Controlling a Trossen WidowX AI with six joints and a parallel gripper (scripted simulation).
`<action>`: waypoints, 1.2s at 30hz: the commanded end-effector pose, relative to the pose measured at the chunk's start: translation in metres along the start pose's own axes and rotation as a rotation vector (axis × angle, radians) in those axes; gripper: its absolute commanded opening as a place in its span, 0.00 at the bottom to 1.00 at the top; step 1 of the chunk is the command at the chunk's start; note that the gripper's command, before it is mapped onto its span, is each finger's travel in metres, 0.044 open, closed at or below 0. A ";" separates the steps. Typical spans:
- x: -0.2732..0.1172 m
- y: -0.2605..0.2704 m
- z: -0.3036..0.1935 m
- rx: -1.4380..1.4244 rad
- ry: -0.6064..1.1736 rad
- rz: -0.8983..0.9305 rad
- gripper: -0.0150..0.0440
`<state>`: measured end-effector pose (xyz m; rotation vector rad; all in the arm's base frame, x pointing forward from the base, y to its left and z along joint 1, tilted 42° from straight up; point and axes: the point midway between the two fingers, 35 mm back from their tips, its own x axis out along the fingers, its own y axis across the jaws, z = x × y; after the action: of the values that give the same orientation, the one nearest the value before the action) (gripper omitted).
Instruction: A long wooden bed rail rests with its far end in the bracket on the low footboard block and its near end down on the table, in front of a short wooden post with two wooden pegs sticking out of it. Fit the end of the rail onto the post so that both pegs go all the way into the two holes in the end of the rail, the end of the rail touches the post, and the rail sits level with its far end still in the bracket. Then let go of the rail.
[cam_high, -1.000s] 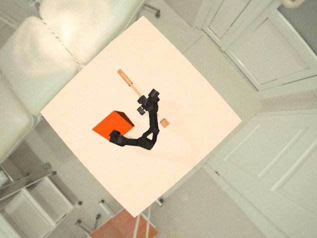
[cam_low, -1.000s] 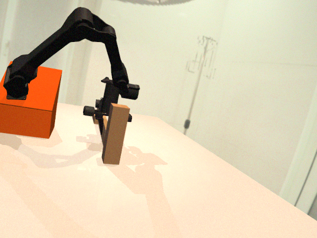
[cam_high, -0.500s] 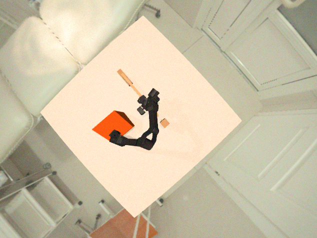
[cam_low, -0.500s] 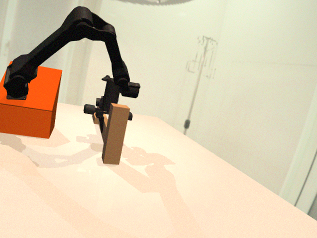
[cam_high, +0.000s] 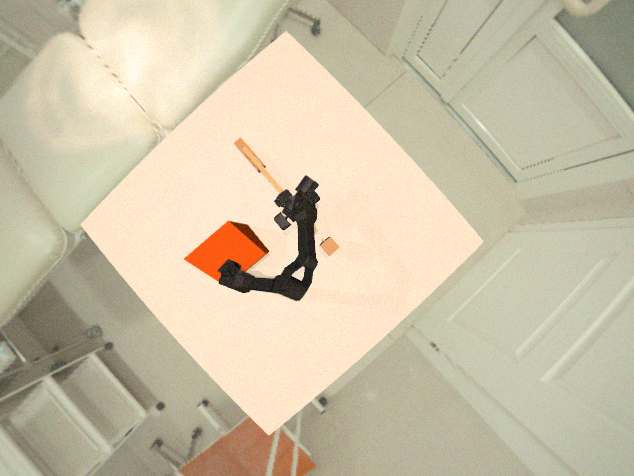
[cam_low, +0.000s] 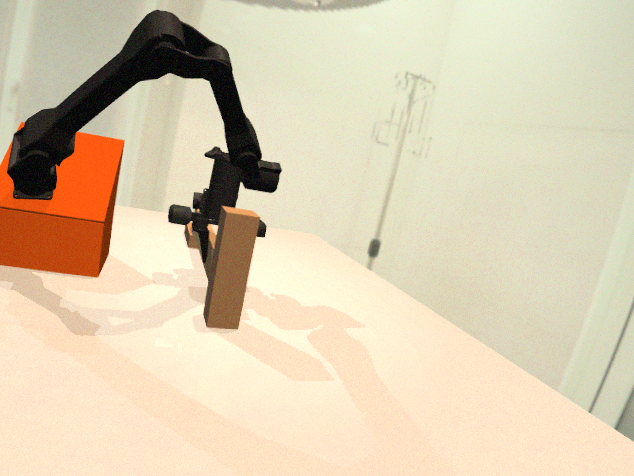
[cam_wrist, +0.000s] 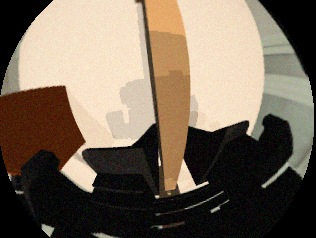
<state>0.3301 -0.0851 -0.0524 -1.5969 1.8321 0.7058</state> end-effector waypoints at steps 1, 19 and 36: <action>-0.007 -0.003 0.002 0.002 -0.011 -0.011 0.25; -0.011 -0.002 0.002 0.002 -0.011 -0.011 0.25; -0.009 -0.002 0.002 0.002 -0.011 -0.011 0.25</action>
<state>0.3317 -0.0809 -0.0477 -1.5942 1.8252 0.7029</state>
